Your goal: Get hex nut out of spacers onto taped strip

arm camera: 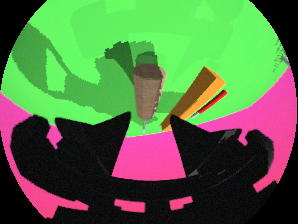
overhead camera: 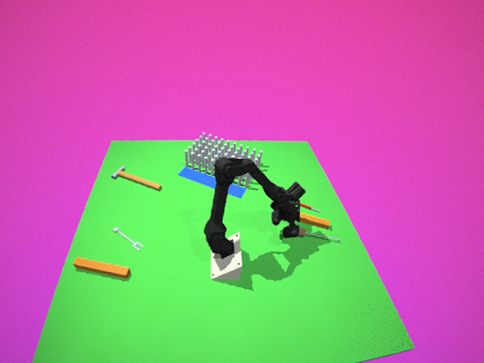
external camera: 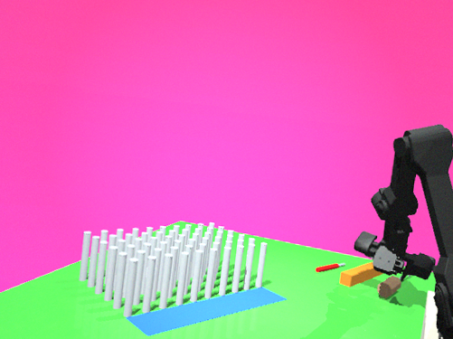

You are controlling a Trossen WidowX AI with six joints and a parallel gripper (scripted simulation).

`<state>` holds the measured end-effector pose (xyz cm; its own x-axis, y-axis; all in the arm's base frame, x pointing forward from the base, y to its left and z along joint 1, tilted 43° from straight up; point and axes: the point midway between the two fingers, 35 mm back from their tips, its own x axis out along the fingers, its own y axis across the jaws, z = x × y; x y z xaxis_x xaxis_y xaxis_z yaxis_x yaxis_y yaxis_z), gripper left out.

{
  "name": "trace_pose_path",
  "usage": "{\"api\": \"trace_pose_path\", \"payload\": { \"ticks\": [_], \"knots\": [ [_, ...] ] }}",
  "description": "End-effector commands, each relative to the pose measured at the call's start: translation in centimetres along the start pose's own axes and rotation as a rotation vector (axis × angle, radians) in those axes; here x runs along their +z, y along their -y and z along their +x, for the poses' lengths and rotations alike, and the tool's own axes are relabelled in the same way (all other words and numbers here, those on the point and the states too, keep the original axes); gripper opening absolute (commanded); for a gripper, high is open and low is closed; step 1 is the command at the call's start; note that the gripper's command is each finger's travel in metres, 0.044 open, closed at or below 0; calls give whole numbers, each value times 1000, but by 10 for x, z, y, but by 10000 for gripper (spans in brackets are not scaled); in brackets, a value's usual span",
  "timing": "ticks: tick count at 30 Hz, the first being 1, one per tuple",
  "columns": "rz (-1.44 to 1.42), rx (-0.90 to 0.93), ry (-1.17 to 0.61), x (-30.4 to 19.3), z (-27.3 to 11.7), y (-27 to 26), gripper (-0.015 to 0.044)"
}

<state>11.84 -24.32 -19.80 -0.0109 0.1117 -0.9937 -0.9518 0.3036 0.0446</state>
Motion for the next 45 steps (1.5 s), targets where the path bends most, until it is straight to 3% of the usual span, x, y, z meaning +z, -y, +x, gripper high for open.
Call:
{"api": "trace_pose_path", "payload": {
  "ticks": [1, 19, 22, 30, 36, 45],
  "knots": [
    [3, 2, 7, 6, 6, -2, 280],
    [3, 2, 8, 22, 26, -7, 280],
    [3, 2, 8, 22, 26, -7, 201],
    [3, 2, 8, 22, 26, -7, 148],
    [2, 2, 6, 1, 7, 3, 0],
    [1, 3, 3, -39, -43, 16, 0]
  ]
}}
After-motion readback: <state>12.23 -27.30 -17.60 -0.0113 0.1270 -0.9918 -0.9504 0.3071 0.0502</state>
